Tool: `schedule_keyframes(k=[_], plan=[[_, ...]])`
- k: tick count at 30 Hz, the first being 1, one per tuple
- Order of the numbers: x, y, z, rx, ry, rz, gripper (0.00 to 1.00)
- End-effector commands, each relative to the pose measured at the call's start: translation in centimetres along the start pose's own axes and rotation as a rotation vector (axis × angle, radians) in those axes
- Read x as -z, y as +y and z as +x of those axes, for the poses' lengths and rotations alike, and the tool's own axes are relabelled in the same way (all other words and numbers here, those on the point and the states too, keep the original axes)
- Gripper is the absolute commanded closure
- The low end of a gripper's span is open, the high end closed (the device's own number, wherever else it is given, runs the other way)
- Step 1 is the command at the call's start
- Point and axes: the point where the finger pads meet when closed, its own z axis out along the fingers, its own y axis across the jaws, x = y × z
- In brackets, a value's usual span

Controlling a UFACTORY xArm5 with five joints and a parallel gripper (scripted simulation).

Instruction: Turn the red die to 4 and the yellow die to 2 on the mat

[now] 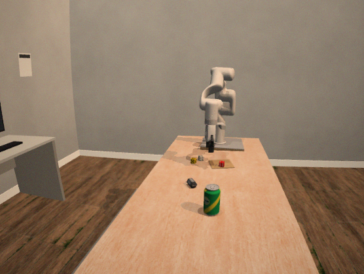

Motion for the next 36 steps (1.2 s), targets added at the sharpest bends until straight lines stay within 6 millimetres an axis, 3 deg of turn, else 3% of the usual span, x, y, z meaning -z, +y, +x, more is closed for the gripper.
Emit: schedule_keyframes(k=[1, 7, 8, 23, 24, 36], plan=[[0.1, -0.3, -0.8, -0.174, 0.000, -0.004, 0.00], [0.0, -0.5, -1.3, -0.281, 0.000, -0.004, 0.00], [0.0, -0.8, -1.8, -0.377, 0.001, -0.004, 0.00], [-0.2, -1.8, -3.5, -0.754, 0.003, -0.002, 0.00], [-0.2, -2.0, -3.9, -0.845, 0.004, -0.002, 0.00], [-0.3, -3.0, -5.4, -1.191, 0.005, 0.000, 0.00]])
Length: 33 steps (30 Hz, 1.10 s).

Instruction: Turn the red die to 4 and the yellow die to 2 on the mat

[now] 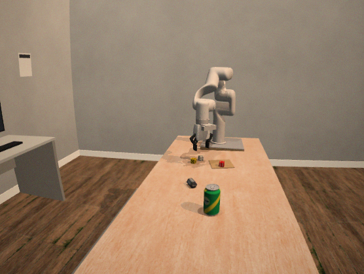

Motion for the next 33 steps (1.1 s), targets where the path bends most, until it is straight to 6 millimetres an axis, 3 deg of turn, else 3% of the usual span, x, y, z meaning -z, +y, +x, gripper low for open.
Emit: schedule_keyframes(k=[1, 5, 7, 18, 33], plan=[[0.1, 0.5, -0.7, -0.174, 0.003, -0.003, 0.00], [0.1, 0.6, -0.9, -0.215, 0.003, -0.002, 0.00], [0.0, 0.9, -1.5, -0.340, 0.004, -0.002, 0.00], [-0.1, 1.6, -3.0, -0.662, 0.004, 0.001, 0.00], [-0.3, 2.2, -4.7, -1.009, 0.004, 0.003, 0.00]])
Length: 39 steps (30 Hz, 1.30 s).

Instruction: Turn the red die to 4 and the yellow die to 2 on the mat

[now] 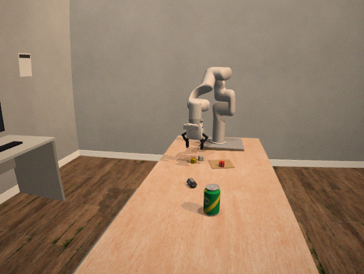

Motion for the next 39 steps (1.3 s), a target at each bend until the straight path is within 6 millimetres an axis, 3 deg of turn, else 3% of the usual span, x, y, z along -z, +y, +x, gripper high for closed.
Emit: schedule_keyframes(k=[1, 8, 9, 39], plan=[[0.11, 0.44, 0.01, -0.092, 0.004, 0.000, 0.00], [0.11, 0.50, 0.00, -0.103, 0.004, 0.000, 0.00], [0.11, 0.50, 0.00, -0.103, 0.004, 0.000, 0.53], [0.11, 0.50, 0.00, -0.103, 0.004, 0.000, 0.53]])
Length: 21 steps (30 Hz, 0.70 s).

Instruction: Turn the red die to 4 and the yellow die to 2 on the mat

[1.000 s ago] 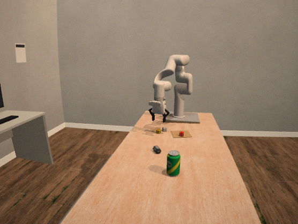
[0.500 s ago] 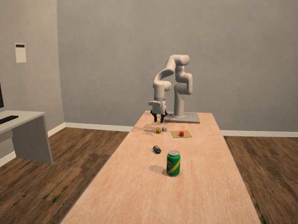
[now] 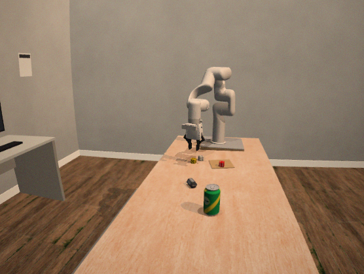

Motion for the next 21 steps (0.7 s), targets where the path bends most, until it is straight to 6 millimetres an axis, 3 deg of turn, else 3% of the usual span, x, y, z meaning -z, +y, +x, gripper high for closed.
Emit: schedule_keyframes(k=[1, 21], plan=[[0.14, 0.01, 0.13, 0.000, 0.004, 0.000, 0.53], [-0.48, 0.00, 0.17, 0.000, 0.004, 0.000, 0.53]])
